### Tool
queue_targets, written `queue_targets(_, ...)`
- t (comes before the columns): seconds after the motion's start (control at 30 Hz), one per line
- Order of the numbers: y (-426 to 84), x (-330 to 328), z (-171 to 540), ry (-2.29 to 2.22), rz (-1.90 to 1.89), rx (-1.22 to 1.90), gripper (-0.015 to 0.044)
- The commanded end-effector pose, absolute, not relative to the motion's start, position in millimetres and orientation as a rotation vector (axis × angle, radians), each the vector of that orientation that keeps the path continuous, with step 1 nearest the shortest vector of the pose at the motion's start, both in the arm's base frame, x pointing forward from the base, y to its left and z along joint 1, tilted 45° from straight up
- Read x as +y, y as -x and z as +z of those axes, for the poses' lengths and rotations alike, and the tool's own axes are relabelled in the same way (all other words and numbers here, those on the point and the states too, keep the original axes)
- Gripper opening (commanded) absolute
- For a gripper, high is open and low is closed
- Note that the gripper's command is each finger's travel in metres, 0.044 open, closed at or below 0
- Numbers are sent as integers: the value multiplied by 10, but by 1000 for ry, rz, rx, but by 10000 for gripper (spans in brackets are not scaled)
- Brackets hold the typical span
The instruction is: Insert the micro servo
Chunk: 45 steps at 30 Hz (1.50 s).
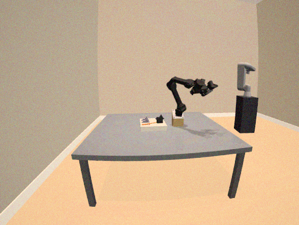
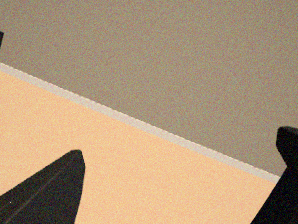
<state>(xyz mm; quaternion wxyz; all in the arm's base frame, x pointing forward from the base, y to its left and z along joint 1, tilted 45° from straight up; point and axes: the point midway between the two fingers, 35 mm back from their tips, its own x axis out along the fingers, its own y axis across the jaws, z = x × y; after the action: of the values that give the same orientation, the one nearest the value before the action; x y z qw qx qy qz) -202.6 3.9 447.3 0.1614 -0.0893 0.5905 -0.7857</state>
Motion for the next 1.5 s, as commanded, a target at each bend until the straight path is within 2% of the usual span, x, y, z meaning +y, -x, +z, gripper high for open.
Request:
queue_targets(0.0, 2057, 148, 4433, 200, -2296, 1665, 440)
queue_targets(0.9, 2073, 1051, 4117, -220, -2671, 1559, 440)
queue_targets(1.47, 1602, 2037, 3629, -700, -3079, 1264, 440)
